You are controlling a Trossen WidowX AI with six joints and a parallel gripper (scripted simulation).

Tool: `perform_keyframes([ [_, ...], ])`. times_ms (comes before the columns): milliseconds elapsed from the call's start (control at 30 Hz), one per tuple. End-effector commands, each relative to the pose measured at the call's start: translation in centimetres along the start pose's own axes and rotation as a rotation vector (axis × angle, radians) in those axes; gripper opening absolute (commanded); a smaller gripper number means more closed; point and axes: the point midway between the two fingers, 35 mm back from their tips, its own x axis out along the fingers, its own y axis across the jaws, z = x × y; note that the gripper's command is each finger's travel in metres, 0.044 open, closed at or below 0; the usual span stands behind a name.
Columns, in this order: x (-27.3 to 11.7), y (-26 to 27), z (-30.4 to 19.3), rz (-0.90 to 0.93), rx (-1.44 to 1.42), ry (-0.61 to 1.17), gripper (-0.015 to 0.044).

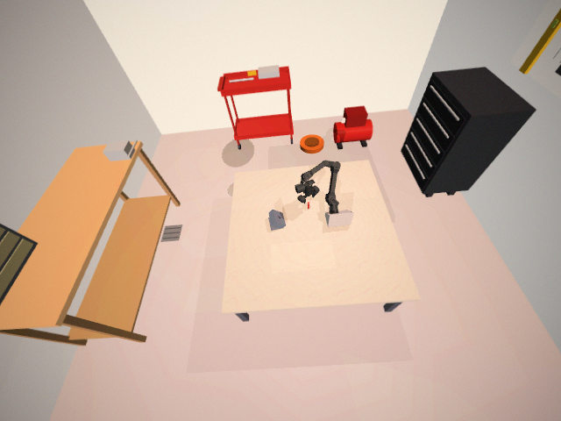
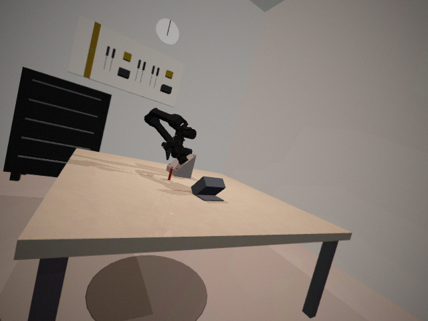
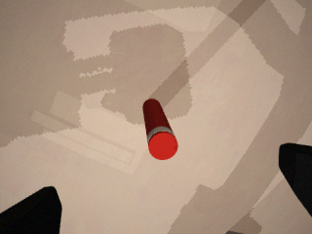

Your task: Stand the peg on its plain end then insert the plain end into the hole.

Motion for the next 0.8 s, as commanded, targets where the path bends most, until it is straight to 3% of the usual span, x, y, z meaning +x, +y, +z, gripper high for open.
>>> perform_keyframes([
  [0,0.07,0.00,0.07,0.001,-0.101,-0.004,0.0440],
  [767,0.41,-0.01,0.09,-0.001,-0.655,-0.005,0.0440],
])
